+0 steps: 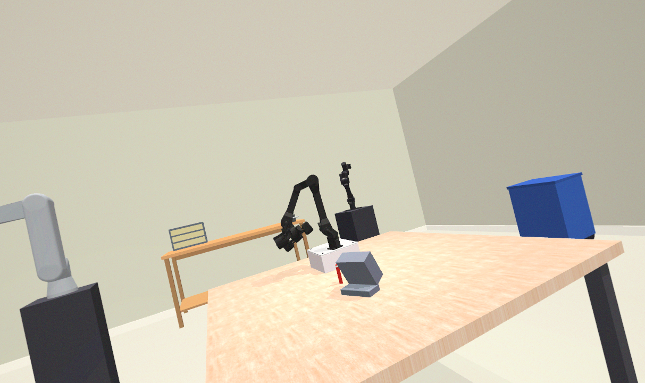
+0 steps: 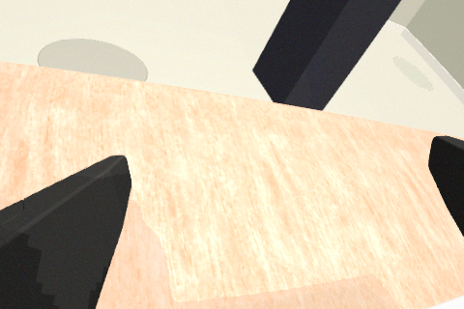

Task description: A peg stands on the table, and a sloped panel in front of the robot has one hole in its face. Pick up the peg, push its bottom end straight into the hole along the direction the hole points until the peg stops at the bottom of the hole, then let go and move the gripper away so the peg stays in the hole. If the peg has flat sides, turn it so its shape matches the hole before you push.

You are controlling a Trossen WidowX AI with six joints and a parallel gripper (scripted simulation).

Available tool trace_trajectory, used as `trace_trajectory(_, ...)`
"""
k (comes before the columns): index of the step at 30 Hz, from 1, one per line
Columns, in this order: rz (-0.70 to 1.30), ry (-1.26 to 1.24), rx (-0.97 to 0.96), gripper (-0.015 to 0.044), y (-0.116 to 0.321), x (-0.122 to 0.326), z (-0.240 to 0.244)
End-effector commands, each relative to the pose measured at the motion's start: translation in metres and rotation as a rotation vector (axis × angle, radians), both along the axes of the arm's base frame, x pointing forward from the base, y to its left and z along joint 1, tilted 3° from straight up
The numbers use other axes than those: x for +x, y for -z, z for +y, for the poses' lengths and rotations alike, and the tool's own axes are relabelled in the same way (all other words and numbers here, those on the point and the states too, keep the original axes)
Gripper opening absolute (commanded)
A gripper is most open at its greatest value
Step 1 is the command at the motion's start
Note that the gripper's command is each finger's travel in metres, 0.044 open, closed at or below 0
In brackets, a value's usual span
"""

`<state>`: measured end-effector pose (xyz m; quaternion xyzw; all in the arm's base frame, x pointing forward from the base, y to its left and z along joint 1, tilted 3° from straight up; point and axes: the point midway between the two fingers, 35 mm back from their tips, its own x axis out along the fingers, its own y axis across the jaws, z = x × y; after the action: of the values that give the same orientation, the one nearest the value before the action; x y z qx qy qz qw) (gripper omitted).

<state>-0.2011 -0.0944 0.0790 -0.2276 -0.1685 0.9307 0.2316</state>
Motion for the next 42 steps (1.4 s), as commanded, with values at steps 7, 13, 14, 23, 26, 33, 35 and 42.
trace_trajectory(7,-0.064,-0.075,-0.105,0.0440,0.009,0.017,-0.033)
trace_trajectory(13,-0.110,-0.123,-0.157,0.0440,0.014,0.031,-0.052)
trace_trajectory(14,-0.118,-0.131,-0.164,0.0440,0.015,0.033,-0.054)
trace_trajectory(23,-0.197,-0.205,-0.226,0.0440,0.022,0.058,-0.080)
trace_trajectory(26,-0.224,-0.228,-0.247,0.0440,0.024,0.067,-0.088)
trace_trajectory(33,-0.292,-0.280,-0.291,0.0440,0.029,0.090,-0.105)
trace_trajectory(35,-0.312,-0.296,-0.302,0.0440,0.030,0.097,-0.110)
trace_trajectory(42,-0.385,-0.353,-0.333,0.0440,0.034,0.124,-0.124)
